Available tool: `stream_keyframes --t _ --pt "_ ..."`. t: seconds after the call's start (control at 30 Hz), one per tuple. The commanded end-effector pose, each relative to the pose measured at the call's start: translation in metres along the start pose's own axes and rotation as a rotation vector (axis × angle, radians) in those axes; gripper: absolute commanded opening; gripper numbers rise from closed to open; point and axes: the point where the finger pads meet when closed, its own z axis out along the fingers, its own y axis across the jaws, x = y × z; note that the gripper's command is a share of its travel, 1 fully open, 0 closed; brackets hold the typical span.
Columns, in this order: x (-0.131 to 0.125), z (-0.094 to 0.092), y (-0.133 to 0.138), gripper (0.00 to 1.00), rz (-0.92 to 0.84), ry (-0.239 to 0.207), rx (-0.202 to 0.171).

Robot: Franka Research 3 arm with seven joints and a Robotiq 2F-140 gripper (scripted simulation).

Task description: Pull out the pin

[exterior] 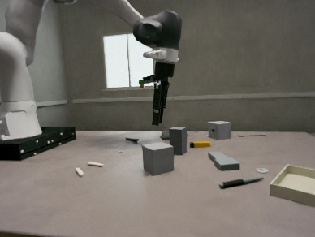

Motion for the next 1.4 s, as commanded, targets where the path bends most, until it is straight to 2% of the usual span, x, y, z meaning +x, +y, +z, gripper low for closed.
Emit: stream_keyframes --t 0.0,0.6,1.37 --pt "0.002 0.002 0.001 0.31 -0.011 0.009 -0.002" --pt "0.004 0.0 0.006 0.31 -0.028 0.015 -0.006" --pt "0.002 -0.009 0.014 0.31 -0.053 0.001 -0.01"
